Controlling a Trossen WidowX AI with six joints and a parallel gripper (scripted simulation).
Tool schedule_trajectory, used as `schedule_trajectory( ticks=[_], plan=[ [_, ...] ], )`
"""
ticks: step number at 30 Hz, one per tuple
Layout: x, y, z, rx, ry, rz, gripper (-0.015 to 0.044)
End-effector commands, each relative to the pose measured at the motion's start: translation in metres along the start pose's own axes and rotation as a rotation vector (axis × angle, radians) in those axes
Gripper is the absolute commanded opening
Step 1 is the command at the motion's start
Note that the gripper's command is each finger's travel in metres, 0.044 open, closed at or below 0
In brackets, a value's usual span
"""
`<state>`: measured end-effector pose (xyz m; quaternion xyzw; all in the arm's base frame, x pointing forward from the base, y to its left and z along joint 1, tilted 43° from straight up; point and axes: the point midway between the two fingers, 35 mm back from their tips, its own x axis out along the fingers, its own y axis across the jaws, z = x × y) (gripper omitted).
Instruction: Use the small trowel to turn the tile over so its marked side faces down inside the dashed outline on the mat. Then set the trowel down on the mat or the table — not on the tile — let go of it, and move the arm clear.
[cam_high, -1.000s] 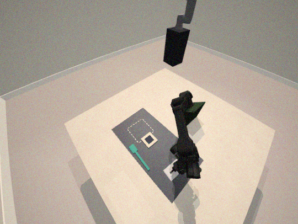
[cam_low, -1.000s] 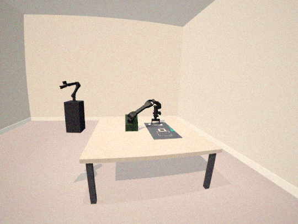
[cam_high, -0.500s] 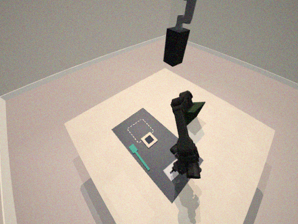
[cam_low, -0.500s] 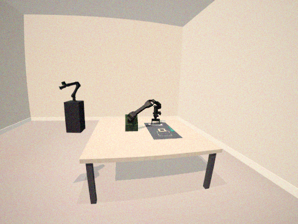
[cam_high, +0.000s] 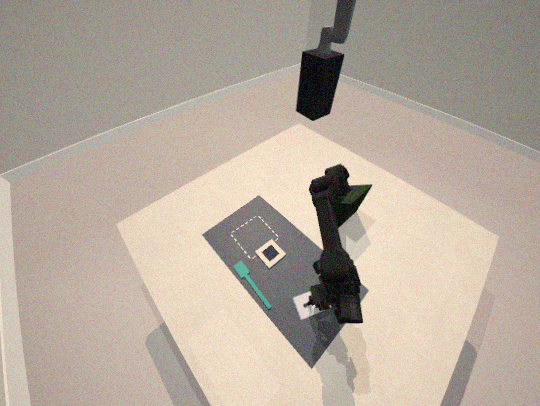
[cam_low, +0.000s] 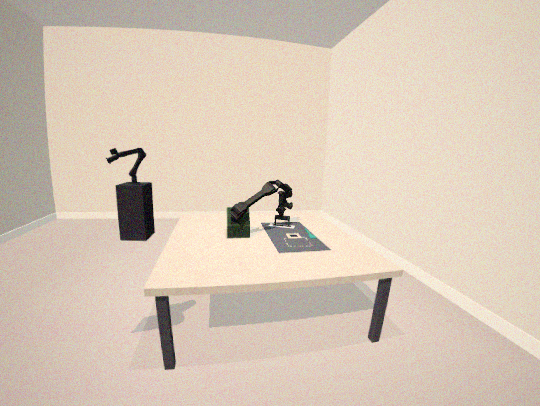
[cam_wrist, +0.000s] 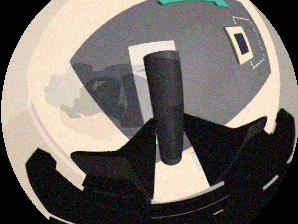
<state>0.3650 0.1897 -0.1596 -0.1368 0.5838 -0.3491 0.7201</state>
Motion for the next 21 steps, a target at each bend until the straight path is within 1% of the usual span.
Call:
schedule_trajectory(
  ticks=[1, 21],
  plan=[
    [0.0017, 0.0005, 0.0000, 0.146, 0.006, 0.003, 0.0130],
    [0.0017, 0.0005, 0.0000, 0.738, 0.006, 0.001, 0.0130]
  ],
)
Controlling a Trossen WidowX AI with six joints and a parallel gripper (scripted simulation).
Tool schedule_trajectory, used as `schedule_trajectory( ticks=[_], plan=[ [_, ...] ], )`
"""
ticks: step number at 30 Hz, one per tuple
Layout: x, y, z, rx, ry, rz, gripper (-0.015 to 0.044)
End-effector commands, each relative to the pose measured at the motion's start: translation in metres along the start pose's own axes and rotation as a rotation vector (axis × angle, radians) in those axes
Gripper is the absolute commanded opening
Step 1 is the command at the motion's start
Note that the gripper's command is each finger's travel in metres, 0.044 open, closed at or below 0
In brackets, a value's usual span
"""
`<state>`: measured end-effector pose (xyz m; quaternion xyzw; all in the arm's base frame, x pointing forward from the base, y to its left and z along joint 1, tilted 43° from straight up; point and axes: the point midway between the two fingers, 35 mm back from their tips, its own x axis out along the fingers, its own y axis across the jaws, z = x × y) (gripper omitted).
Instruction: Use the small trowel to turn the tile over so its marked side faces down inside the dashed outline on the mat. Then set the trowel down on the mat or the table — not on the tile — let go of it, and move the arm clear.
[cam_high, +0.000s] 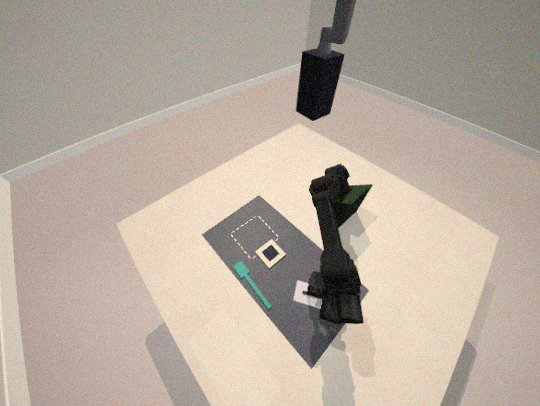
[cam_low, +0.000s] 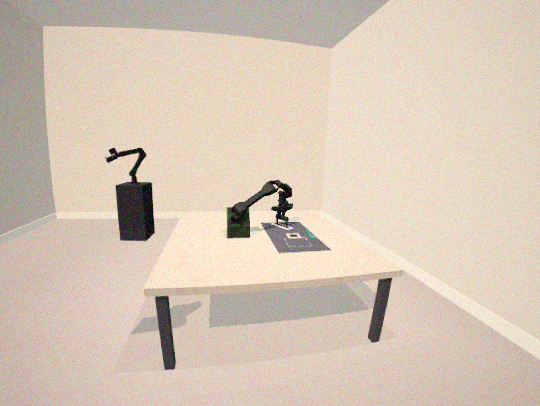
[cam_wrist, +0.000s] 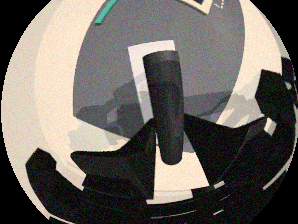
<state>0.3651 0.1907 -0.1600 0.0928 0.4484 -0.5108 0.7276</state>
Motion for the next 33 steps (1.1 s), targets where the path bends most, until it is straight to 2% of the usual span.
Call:
schedule_trajectory(
  ticks=[1, 9, 14, 15, 33],
  plan=[
    [0.0021, -0.0002, 0.0005, 0.126, 0.004, -0.004, 0.0130],
    [0.0021, -0.0002, 0.0005, 0.131, 0.004, -0.004, 0.0130],
    [0.0021, -0.0002, 0.0005, 0.131, 0.004, -0.004, 0.0261],
    [0.0021, -0.0002, 0.0005, 0.131, 0.004, -0.004, 0.0270],
    [0.0021, -0.0002, 0.0005, 0.131, 0.004, -0.004, 0.0270]
  ],
)
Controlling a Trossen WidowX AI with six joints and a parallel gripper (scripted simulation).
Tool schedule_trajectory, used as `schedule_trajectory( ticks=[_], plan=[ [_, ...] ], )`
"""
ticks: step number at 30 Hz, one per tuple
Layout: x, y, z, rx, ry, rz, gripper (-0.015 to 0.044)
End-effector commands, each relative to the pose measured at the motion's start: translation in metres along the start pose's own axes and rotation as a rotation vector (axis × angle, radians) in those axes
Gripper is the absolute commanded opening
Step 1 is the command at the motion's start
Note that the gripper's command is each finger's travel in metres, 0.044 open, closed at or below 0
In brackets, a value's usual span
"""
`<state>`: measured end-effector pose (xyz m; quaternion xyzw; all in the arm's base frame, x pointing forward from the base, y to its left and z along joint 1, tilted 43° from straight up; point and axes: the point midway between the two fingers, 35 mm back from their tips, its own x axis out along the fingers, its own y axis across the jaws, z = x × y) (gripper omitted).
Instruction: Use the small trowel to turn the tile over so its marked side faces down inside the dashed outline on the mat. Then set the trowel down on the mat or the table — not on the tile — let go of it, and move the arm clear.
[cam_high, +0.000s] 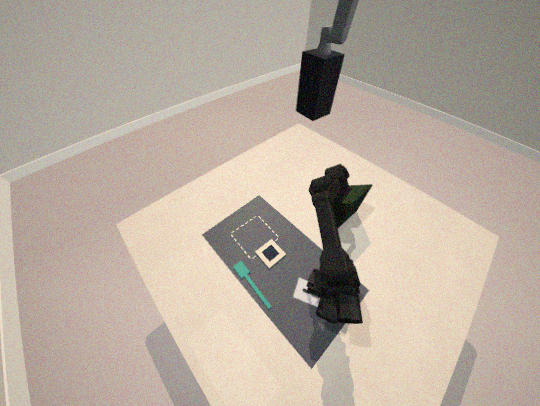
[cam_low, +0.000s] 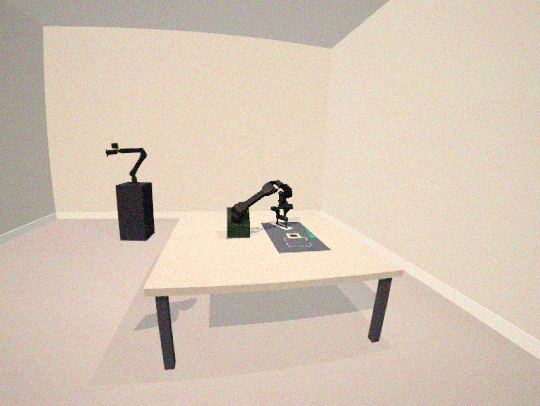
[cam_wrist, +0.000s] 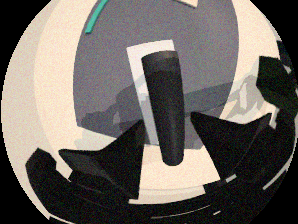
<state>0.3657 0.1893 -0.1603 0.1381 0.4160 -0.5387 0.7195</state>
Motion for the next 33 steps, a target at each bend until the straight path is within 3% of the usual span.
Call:
schedule_trajectory(
  ticks=[1, 6, 19, 33],
  plan=[
    [-0.002, 0.000, 0.000, 0.006, 0.002, -0.002, 0.0270],
    [-0.045, -0.003, 0.000, 0.005, 0.003, -0.003, 0.0270],
    [-0.055, -0.002, -0.002, -0.016, 0.001, 0.014, 0.0300],
    [-0.046, 0.008, -0.014, -0.452, 0.017, 0.138, 0.0300]
  ],
)
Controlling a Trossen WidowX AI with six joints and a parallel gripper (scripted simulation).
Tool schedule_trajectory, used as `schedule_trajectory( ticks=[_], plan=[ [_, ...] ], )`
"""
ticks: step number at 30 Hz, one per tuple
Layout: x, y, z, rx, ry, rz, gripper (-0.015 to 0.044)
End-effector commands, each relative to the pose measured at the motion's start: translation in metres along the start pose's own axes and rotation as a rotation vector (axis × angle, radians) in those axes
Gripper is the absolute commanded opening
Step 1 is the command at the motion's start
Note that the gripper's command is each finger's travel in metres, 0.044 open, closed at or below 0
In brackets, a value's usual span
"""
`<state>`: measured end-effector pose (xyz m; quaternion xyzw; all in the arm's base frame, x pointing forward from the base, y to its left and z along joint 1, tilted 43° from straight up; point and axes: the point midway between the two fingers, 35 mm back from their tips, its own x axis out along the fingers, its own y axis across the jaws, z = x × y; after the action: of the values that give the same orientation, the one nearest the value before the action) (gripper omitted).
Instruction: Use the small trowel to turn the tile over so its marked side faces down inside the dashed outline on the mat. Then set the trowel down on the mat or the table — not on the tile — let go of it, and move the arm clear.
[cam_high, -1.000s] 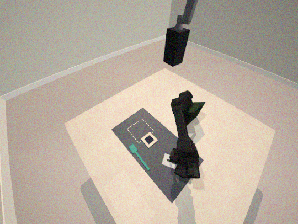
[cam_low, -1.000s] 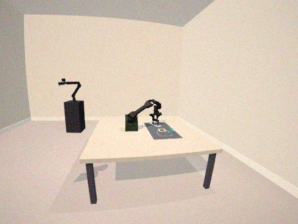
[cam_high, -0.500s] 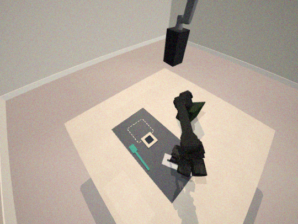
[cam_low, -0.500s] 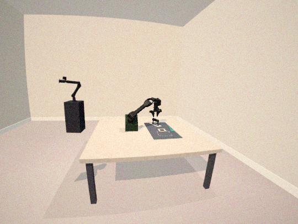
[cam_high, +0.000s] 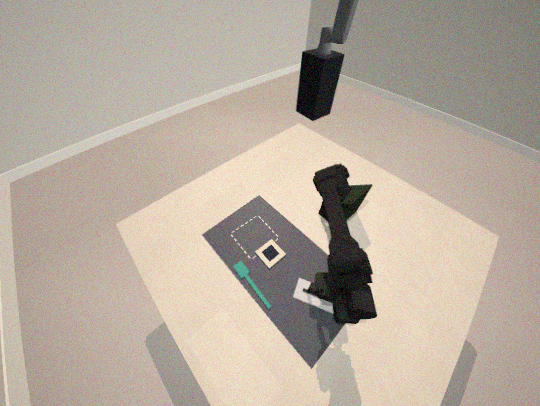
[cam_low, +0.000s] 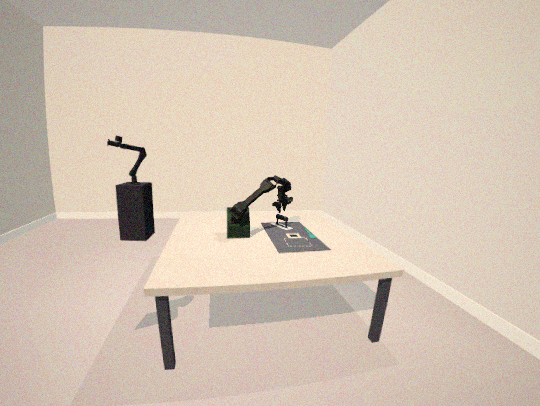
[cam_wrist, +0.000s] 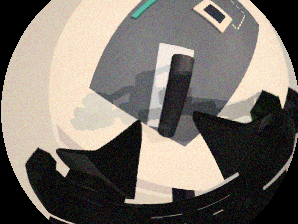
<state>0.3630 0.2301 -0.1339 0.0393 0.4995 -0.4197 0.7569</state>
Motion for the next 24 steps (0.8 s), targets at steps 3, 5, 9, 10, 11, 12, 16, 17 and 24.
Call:
schedule_trajectory(
  ticks=[3, 5, 9, 10, 11, 12, 16, 17, 24],
  plan=[
    [0.004, 0.004, -0.003, -0.208, -0.002, 0.058, 0.0300],
    [0.005, 0.005, -0.004, -0.269, -0.006, 0.076, 0.0300],
    [0.007, 0.007, -0.004, -0.349, -0.013, 0.100, 0.0300],
    [0.007, 0.007, -0.004, -0.368, -0.015, 0.106, 0.0300],
    [0.008, 0.008, -0.004, -0.388, -0.018, 0.112, 0.0300],
    [0.008, 0.008, -0.004, -0.407, -0.020, 0.118, 0.0300],
    [0.010, 0.010, -0.004, -0.494, -0.032, 0.144, 0.0300],
    [0.011, 0.011, -0.004, -0.526, -0.038, 0.153, 0.0300],
    [0.014, 0.014, -0.004, -0.745, -0.085, 0.213, 0.0300]
  ],
)
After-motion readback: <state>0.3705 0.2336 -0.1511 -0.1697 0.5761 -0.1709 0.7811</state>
